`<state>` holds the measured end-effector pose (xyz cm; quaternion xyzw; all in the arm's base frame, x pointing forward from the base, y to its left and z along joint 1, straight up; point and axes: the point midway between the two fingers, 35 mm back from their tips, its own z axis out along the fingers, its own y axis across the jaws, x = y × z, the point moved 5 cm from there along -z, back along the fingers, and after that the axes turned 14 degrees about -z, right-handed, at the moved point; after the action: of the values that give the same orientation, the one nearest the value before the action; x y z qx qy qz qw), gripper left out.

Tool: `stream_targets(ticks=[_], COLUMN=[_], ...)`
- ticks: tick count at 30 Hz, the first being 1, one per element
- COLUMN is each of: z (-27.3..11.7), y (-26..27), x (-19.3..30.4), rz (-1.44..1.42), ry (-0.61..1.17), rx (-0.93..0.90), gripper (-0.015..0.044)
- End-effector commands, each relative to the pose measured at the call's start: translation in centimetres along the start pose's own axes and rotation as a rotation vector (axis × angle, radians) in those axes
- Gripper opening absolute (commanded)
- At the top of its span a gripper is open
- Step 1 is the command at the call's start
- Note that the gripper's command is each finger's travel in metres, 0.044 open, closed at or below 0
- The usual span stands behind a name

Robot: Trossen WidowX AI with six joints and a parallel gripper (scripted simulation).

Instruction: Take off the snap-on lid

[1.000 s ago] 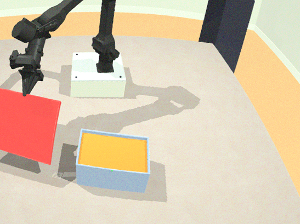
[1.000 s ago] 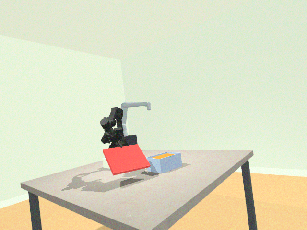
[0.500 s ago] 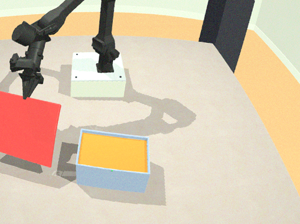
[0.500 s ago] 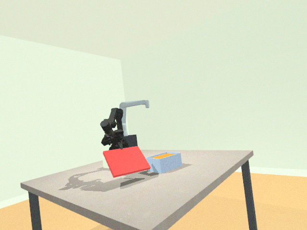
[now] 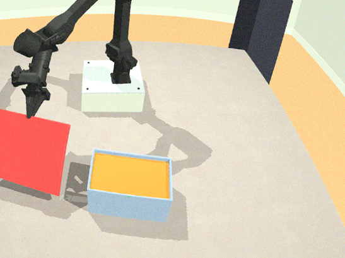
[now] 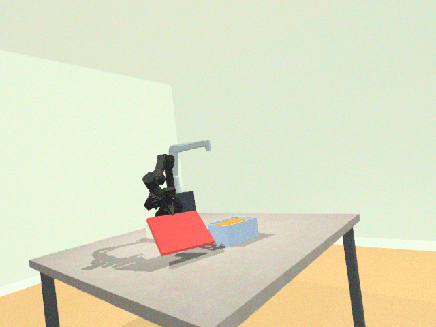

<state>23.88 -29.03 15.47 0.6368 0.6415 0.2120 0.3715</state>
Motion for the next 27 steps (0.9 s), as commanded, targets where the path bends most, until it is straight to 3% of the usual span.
stream_targets(ticks=[1,27], z=[0.1,1.4], y=[0.0,-1.6], x=[0.1,0.5], rz=[-0.010,-0.010], ry=[0.001,0.001], rx=[-0.013,-0.013], gripper=[0.0000,0.0000])
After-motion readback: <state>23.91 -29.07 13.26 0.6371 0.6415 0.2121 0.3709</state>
